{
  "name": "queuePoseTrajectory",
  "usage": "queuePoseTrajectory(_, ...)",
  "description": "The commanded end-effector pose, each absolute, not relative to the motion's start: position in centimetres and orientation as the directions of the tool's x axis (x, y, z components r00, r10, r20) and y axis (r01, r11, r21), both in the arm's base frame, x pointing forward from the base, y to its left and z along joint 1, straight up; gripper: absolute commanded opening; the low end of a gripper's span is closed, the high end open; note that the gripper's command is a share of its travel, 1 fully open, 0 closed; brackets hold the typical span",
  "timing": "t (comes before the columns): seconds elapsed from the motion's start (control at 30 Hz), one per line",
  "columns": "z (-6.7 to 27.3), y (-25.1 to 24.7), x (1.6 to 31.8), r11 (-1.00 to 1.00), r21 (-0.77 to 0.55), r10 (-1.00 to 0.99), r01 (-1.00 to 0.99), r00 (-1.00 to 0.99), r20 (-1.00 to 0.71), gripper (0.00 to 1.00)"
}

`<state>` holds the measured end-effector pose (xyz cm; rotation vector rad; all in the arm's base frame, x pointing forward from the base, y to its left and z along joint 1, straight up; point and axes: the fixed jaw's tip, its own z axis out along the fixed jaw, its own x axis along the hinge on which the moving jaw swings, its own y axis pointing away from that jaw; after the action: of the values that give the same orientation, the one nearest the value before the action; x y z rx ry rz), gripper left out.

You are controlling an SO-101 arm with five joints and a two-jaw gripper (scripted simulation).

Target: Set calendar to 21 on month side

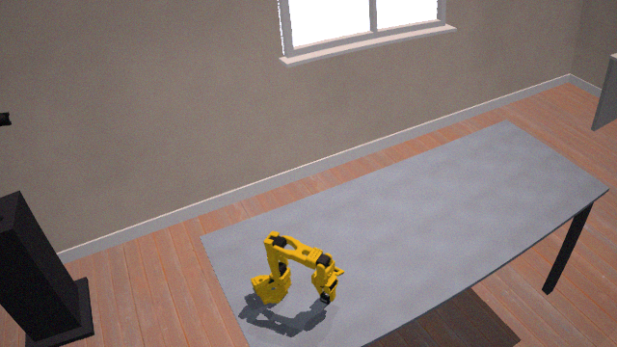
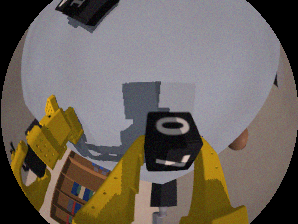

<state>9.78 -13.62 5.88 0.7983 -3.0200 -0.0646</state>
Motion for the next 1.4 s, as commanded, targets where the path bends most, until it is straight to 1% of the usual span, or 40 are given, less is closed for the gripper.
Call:
queuePoseTrajectory(0.0,6.4,-13.2,9.2,0.851,-0.023,-0.525,-0.525,-0.851,-0.001,0.0)
queuePoseTrajectory(0.27,5.9,-12.1,8.4,0.829,-0.023,-0.559,-0.559,-0.829,0.0,0.0)
queuePoseTrajectory(1.37,6.1,-12.1,8.2,0.82,-0.04,-0.572,-0.571,-0.82,0.0,0.0)
